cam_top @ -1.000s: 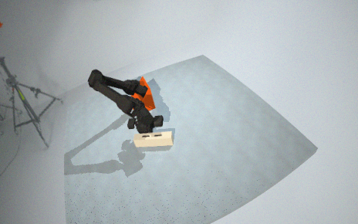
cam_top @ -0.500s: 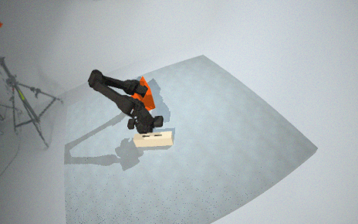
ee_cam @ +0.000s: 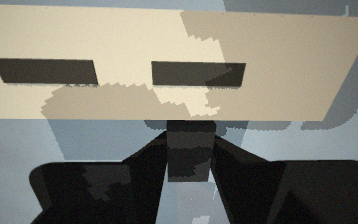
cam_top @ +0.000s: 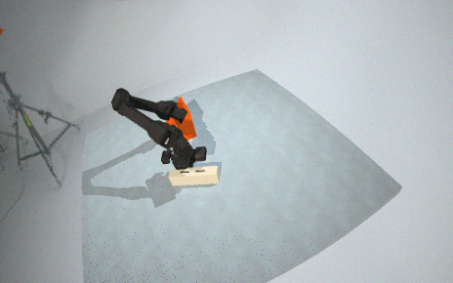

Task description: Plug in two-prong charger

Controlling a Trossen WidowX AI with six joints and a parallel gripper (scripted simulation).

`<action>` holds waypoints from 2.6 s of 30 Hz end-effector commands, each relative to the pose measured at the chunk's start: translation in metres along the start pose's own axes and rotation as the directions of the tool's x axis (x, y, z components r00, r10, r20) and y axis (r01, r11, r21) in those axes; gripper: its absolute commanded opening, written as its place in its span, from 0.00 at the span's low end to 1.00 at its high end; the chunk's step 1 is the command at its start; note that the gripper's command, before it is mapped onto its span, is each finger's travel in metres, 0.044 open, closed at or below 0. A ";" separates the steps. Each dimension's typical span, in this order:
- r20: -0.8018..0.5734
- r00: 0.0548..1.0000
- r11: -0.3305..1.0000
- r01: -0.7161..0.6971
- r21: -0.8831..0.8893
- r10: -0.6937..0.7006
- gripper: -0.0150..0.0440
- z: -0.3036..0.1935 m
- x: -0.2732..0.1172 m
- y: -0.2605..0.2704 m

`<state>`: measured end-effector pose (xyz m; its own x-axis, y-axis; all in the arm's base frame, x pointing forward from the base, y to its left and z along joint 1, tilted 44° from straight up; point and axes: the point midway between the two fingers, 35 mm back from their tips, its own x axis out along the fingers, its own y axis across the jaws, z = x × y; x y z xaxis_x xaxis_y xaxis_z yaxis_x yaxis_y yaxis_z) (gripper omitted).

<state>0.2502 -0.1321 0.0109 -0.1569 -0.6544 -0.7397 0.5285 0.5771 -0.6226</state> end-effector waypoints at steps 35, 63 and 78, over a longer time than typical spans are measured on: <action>0.006 1.000 1.000 0.002 0.002 -0.002 0.25 0.015 -0.002 -0.001; 0.007 1.000 1.000 0.002 0.002 -0.002 0.25 0.023 -0.001 -0.002; 0.007 1.000 1.000 0.002 0.002 -0.002 0.25 0.020 -0.003 -0.002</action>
<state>0.2576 -0.1370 0.0138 -0.1775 -0.6425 -0.7455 0.5057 0.5903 -0.6292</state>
